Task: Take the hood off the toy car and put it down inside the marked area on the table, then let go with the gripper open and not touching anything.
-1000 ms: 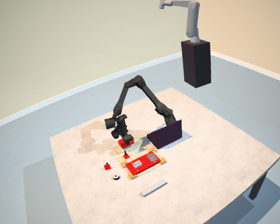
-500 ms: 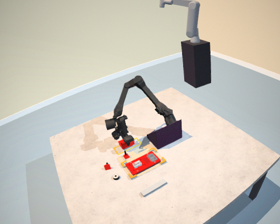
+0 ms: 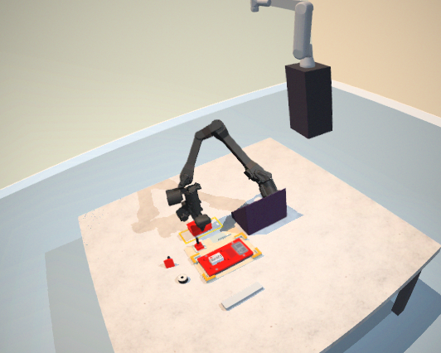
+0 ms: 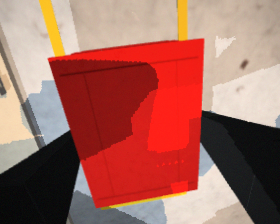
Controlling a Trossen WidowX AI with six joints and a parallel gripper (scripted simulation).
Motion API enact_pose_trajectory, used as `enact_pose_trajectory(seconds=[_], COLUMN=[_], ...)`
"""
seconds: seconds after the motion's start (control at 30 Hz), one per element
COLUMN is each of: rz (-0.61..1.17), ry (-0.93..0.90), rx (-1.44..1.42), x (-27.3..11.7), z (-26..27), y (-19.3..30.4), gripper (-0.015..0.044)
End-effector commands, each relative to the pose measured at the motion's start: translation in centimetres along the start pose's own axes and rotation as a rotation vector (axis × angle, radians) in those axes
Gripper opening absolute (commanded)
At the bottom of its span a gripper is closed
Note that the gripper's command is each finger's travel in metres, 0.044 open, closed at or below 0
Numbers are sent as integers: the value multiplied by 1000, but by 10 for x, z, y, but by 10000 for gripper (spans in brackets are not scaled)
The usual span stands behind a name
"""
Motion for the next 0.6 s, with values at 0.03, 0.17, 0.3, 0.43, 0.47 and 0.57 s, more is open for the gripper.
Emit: enact_pose_trajectory(seconds=[0.03,0.17,0.3,0.43,0.47,0.57], rz=[3,3,3,3,3,3], ry=[-3,-3,-3,-3,-3,-3], rx=[-5,-5,-5,-5,-5,-5], x=[4,6,7,9,10,11], z=[1,1,1,1,1,1], y=[2,2,2,2,2,2], gripper=[0,0,0,0,0,0])
Point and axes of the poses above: the point midway between the two fingers, 35 mm back from their tips, its own x axis out along the fingers, its own z axis across the jaws, y = z × x, the point moved 1 cm from there along -x, back along the fingers, and after that the axes turned 11 degrees about x, right-handed, at the moved point
